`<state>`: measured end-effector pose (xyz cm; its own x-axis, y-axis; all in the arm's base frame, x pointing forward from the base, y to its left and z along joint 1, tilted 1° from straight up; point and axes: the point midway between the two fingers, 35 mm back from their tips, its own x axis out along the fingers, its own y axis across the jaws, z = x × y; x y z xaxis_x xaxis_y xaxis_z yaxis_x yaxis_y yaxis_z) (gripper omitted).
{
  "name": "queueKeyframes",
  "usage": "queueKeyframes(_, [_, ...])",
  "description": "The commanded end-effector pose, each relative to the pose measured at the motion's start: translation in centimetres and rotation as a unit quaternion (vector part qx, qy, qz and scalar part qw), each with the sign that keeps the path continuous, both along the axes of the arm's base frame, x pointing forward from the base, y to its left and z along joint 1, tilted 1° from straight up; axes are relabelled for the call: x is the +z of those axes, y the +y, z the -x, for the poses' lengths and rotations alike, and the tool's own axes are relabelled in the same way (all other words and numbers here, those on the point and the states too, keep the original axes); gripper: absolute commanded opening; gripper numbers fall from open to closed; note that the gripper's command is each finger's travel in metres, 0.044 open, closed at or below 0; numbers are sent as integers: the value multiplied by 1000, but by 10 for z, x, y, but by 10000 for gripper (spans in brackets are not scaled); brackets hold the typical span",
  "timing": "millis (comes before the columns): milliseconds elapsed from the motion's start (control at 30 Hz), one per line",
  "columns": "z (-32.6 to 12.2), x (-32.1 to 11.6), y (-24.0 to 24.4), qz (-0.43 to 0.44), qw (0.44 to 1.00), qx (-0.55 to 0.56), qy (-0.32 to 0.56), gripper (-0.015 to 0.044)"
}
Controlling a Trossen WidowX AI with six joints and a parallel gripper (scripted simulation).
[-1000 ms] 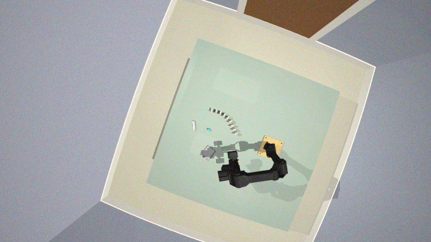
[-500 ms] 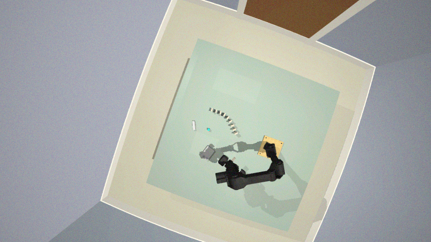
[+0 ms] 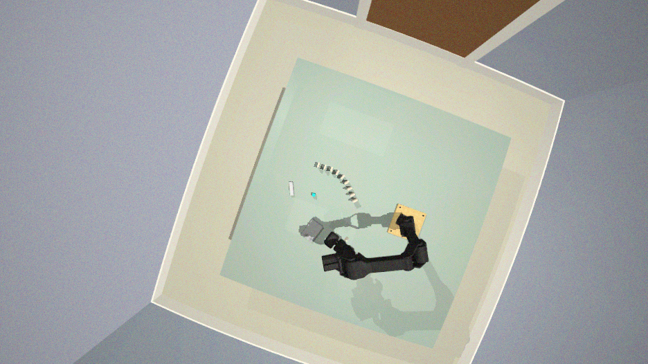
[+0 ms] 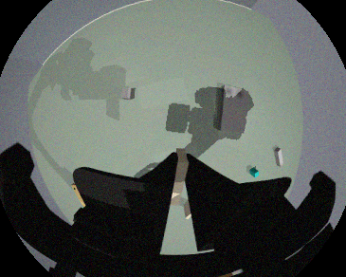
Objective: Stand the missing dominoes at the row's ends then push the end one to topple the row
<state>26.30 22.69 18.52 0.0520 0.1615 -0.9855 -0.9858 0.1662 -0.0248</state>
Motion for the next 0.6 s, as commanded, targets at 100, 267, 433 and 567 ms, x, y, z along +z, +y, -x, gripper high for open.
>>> queueKeyframes(100, [-12,-11,8,-74,997,-33,-3,21])
queueKeyframes(267, [-22,-17,13,-125,991,-50,-7,21])
queueKeyframes(433, [-30,-22,17,-175,982,-64,-11,21])
queueKeyframes(567, [-36,-25,19,-214,974,-73,-15,21])
